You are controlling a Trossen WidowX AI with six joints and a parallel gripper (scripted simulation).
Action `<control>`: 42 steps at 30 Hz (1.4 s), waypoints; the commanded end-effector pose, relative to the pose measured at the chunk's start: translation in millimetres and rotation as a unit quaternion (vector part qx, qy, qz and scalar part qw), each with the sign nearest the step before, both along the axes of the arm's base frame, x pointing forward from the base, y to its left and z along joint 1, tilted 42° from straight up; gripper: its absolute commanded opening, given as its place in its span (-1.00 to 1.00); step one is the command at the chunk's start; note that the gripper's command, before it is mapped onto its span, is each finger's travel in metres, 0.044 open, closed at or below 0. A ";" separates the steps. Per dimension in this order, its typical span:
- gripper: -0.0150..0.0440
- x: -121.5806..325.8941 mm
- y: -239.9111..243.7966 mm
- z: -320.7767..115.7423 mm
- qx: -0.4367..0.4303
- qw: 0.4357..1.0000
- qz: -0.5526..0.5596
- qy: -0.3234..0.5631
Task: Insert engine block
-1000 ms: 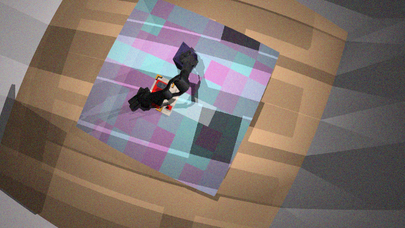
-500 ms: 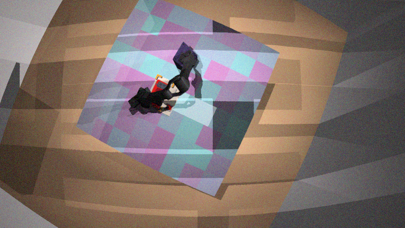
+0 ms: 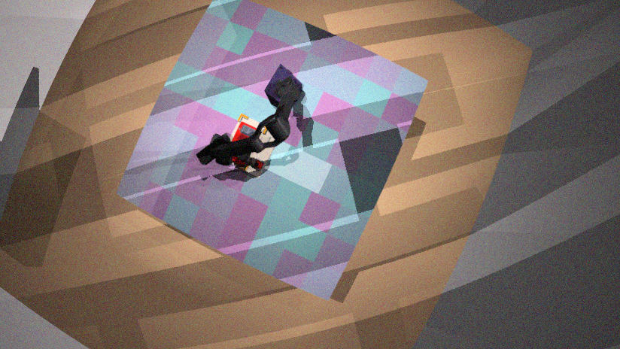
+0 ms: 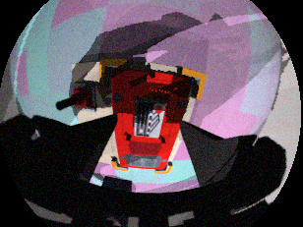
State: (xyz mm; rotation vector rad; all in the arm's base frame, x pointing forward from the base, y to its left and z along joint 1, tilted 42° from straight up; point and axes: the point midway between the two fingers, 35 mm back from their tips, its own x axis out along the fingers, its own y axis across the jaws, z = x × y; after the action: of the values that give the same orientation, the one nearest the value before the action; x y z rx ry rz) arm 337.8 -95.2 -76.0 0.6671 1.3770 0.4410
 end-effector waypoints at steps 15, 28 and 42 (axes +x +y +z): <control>1.00 -2.6 -8.9 11.8 0.000 1.000 -0.002 0.000; 0.02 -2.6 -8.9 11.8 0.000 1.000 -0.002 0.000; -0.49 -2.6 -8.9 11.8 0.000 1.000 -0.002 0.000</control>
State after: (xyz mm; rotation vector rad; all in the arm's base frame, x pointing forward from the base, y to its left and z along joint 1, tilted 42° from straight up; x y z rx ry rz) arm 335.8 -103.3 -64.3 0.6732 1.3728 0.4390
